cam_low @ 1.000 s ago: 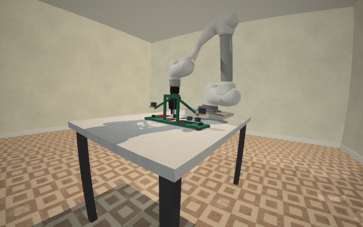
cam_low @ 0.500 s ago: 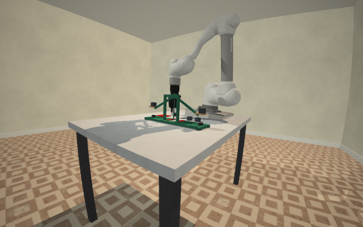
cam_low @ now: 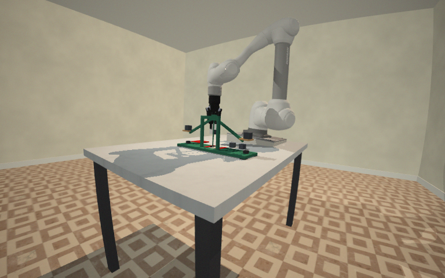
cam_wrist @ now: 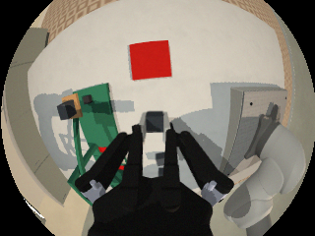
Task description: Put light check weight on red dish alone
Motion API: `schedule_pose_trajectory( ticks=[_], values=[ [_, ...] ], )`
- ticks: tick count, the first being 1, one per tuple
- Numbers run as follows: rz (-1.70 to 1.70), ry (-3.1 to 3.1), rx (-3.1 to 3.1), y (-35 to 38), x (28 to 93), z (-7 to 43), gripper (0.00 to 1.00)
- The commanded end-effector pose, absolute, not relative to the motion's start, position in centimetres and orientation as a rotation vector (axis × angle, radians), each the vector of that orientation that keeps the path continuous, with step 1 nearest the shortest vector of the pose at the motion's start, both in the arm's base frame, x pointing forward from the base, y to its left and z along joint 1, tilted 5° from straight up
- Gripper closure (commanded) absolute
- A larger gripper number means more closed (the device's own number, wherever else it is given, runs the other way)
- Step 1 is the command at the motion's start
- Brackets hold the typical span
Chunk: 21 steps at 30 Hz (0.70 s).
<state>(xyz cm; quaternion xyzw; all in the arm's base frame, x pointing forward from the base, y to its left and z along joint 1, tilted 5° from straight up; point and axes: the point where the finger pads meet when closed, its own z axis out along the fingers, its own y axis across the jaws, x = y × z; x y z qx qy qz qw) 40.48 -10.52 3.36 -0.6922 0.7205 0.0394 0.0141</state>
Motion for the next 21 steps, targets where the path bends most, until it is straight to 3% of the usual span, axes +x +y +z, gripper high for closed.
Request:
schedule_pose_trajectory(
  ticks=[1,10,14,21],
  values=[
    [0.123,2.243,-2.155,-10.5,40.5,3.6,0.76],
    [0.123,2.242,-2.156,-10.7,40.5,3.6,0.76],
    [0.121,2.194,-2.204,-17.7,41.1,3.8,0.76],
    [0.121,2.167,-2.229,-21.6,41.0,3.9,0.76]
  ],
)
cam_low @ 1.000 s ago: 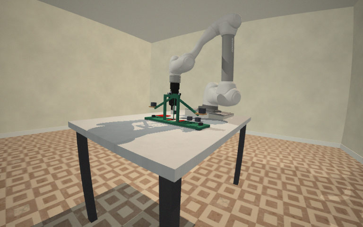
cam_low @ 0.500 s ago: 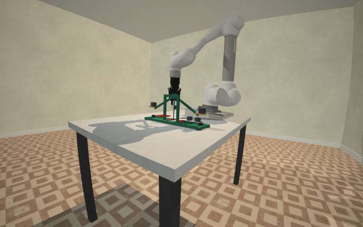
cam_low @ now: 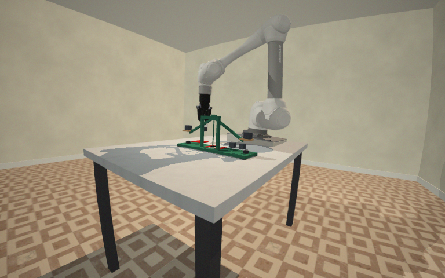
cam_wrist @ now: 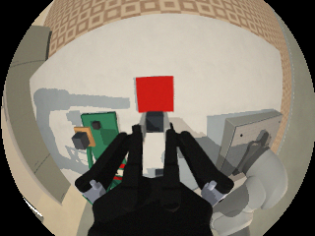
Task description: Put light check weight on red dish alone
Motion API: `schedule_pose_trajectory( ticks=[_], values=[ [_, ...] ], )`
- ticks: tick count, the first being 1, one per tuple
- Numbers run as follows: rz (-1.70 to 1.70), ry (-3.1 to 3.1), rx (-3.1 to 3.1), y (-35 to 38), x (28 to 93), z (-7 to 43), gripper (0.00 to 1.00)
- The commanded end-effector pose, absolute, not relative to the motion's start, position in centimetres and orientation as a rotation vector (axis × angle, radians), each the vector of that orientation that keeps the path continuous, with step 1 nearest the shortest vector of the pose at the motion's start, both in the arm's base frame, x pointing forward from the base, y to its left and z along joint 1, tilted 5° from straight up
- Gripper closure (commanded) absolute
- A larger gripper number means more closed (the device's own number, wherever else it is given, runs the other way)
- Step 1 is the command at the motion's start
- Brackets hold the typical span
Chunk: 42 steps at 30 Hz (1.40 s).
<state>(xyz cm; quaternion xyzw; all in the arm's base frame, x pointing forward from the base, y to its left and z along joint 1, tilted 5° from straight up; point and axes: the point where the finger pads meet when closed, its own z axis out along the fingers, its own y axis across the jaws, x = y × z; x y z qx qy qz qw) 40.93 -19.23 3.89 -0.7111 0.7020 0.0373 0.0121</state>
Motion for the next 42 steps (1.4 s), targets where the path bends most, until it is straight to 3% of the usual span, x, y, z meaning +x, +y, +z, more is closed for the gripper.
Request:
schedule_pose_trajectory(
  ticks=[1,20,42],
  values=[
    [0.121,2.161,-2.234,-22.4,40.9,3.9,0.76],
    [0.121,2.16,-2.235,-22.5,40.9,3.5,0.76],
    [0.121,2.16,-2.235,-22.1,40.8,-2.4,0.76]
  ],
)
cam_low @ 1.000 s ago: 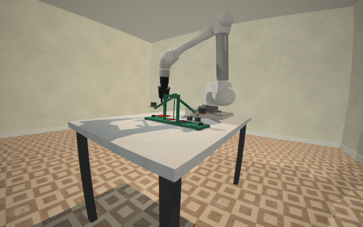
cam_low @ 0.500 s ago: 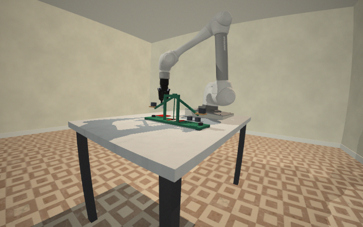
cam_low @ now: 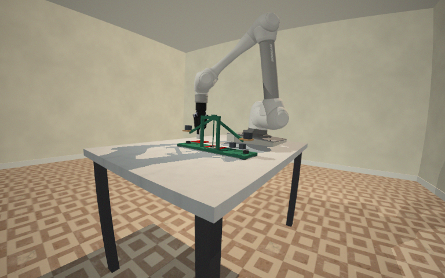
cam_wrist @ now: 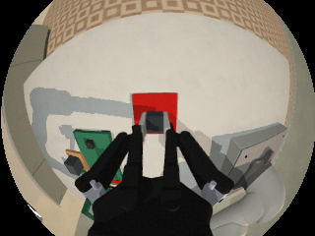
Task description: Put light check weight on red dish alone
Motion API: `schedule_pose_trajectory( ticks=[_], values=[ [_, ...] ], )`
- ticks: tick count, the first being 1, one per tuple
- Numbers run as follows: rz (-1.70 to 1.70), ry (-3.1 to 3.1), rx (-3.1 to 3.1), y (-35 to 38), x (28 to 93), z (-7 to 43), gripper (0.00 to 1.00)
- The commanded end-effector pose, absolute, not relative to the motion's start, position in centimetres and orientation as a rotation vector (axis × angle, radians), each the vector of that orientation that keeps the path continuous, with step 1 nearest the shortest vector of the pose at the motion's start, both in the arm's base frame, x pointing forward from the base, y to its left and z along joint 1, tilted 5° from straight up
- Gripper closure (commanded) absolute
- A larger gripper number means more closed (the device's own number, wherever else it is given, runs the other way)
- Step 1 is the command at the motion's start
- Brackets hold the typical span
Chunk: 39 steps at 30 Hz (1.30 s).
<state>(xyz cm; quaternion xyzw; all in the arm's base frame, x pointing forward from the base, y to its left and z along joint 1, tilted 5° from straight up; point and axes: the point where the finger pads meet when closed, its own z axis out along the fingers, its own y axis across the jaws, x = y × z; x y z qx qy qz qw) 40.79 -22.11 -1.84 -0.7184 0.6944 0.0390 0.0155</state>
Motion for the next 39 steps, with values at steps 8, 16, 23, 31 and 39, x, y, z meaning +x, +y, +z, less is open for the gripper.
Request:
schedule_pose_trajectory(
  ticks=[8,16,23,31,39],
  values=[
    [0.121,2.16,-2.235,-22.02,40.8,-3.04,0.76],
    [0.121,2.16,-2.235,-22.02,40.8,-3.07,0.76],
    [0.121,2.16,-2.235,-22.02,40.8,-3.07,0.76],
    [0.121,2.16,-2.235,-22.02,40.8,-3.07,0.76],
    [0.121,2.16,-2.235,-22.02,40.8,-3.07,0.76]
  ],
)
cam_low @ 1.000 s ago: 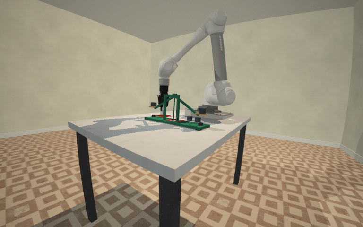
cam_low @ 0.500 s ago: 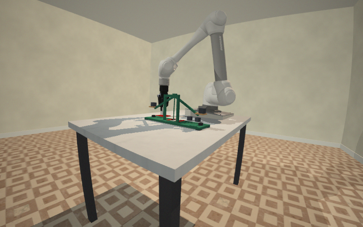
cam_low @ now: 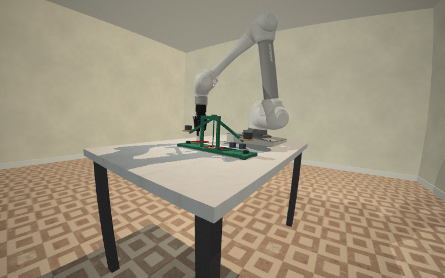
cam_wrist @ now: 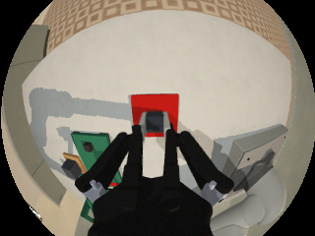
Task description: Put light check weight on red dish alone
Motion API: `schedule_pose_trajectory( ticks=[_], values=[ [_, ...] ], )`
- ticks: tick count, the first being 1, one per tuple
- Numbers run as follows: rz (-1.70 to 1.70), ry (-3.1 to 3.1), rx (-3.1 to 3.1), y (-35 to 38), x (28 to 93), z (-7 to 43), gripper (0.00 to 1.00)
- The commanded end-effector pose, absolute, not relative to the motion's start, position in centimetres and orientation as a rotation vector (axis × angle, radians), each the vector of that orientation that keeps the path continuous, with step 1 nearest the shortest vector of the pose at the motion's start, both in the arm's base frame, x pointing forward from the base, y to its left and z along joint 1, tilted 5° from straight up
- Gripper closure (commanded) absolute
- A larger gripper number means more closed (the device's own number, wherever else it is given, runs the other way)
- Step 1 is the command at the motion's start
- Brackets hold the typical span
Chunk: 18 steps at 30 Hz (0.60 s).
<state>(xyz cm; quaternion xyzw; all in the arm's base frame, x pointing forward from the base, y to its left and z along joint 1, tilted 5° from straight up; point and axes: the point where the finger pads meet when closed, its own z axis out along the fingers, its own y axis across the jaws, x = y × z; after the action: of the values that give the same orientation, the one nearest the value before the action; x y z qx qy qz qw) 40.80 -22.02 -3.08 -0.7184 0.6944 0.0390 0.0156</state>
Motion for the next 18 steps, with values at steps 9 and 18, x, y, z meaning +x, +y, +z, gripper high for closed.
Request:
schedule_pose_trajectory(
  ticks=[9,18],
  values=[
    [0.121,2.16,-2.235,-22.02,40.8,-3.09,0.76],
    [0.121,2.16,-2.235,-21.99,40.79,-3.46,0.76]
  ],
)
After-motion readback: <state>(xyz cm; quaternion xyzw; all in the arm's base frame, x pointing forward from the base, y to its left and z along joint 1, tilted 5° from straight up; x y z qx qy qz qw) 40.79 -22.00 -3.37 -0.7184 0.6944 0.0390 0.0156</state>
